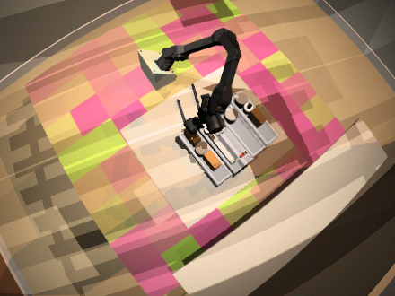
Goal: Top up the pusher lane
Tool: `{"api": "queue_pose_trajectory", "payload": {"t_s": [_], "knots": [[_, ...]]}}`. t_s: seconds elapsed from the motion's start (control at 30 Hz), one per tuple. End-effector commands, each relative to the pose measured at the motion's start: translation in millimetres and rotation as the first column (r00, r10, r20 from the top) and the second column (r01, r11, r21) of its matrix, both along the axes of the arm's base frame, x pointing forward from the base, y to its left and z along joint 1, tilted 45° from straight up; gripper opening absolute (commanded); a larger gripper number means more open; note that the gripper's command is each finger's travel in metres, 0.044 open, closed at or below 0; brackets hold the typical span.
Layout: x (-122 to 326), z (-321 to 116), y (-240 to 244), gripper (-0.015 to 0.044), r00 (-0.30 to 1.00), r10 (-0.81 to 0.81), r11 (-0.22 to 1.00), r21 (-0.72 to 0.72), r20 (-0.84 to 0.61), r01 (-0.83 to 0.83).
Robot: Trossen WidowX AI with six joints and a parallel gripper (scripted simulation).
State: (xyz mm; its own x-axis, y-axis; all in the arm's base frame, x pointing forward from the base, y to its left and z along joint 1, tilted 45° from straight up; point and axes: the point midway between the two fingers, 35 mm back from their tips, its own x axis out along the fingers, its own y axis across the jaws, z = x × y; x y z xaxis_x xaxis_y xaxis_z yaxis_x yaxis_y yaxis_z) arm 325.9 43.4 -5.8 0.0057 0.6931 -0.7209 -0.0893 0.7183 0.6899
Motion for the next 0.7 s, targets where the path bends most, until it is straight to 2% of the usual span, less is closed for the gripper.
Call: {"api": "queue_pose_trajectory", "payload": {"t_s": [0.0, 0.6, 0.67], "knots": [[1.0, 1.0, 1.1, 0.0000, 1.000, 0.001, 1.000, 0.009, 0.013, -0.001], [-2.2, -0.4, -0.3, 0.0000, 1.000, 0.001, 1.000, 0.008, 0.013, -0.001], [-1.5, -0.4, -0.2, 0.0053, 1.000, 0.001, 1.000, 0.008, 0.013, -0.001]]}}
